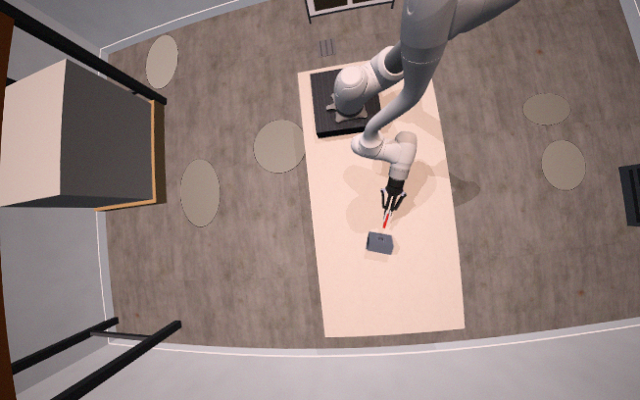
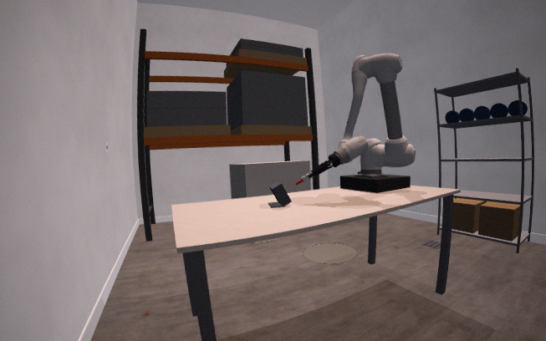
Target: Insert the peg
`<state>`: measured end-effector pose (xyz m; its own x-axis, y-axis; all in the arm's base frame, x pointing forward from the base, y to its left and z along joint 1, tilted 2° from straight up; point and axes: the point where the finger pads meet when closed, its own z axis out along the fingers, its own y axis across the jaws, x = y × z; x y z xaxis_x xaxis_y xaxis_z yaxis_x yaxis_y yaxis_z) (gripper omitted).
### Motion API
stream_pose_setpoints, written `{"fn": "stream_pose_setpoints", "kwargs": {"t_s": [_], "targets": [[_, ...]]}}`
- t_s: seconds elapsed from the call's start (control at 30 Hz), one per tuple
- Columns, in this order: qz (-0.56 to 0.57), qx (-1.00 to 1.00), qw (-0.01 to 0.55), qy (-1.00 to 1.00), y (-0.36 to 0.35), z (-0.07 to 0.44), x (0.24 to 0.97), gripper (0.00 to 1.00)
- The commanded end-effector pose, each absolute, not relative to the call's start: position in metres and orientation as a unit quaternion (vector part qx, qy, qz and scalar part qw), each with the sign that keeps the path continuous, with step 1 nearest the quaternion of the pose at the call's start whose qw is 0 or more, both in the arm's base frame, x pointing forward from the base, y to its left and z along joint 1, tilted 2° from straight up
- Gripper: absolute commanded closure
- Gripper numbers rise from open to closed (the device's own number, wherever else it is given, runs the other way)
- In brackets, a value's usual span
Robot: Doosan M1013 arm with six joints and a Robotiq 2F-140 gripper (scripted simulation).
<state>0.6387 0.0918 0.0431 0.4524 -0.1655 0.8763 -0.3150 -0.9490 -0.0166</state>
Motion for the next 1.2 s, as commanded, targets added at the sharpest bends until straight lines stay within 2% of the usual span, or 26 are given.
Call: {"fn": "stream_pose_setpoints", "kwargs": {"t_s": [0.0,1.17], "targets": [[0.504,0.849,0.074,-0.141,0.09,0.039,0.648,1.0],[0.504,0.849,0.074,-0.141,0.078,0.019,0.681,1.0]]}}
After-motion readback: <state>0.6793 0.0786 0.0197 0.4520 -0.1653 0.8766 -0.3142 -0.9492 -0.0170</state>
